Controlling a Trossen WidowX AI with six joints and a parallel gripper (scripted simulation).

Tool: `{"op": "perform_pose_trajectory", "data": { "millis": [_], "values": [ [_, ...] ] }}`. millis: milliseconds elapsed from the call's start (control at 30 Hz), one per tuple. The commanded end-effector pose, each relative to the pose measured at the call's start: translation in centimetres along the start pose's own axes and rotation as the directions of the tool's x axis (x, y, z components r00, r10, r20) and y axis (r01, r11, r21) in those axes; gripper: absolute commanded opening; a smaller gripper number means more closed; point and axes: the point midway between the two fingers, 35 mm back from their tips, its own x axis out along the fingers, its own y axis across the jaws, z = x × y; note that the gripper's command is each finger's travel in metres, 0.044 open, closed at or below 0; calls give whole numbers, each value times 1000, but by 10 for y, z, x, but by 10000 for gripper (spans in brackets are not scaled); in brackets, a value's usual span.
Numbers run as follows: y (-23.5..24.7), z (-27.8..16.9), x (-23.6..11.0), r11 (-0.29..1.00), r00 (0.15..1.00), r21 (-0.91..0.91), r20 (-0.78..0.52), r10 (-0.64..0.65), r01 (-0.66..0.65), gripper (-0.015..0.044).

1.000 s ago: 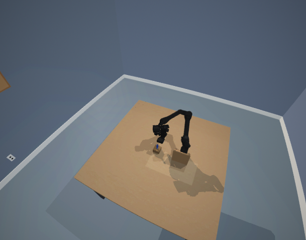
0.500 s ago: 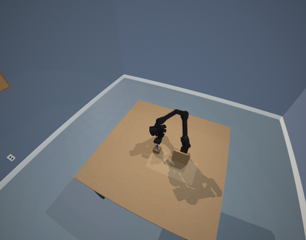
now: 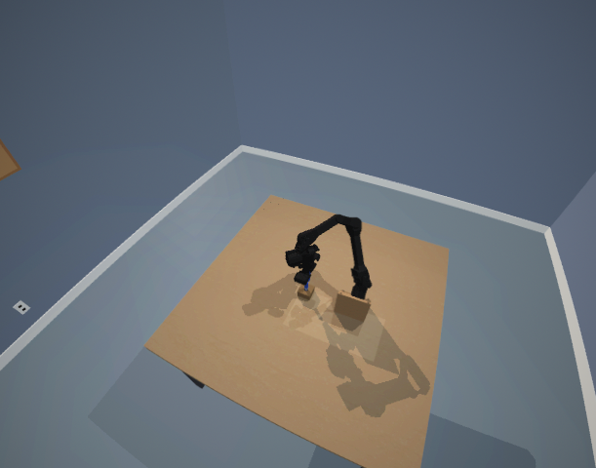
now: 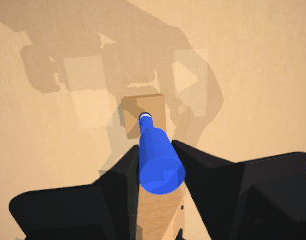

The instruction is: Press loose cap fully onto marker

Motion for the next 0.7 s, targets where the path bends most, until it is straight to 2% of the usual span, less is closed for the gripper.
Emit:
{"op": "perform_pose_trajectory", "data": {
  "millis": [0,667],
  "values": [
    [5,1,-1,1000,1000,2,-4,0,0,0],
    [5,2,24,1000,1000,2,-3,0,0,0]
  ]
}}
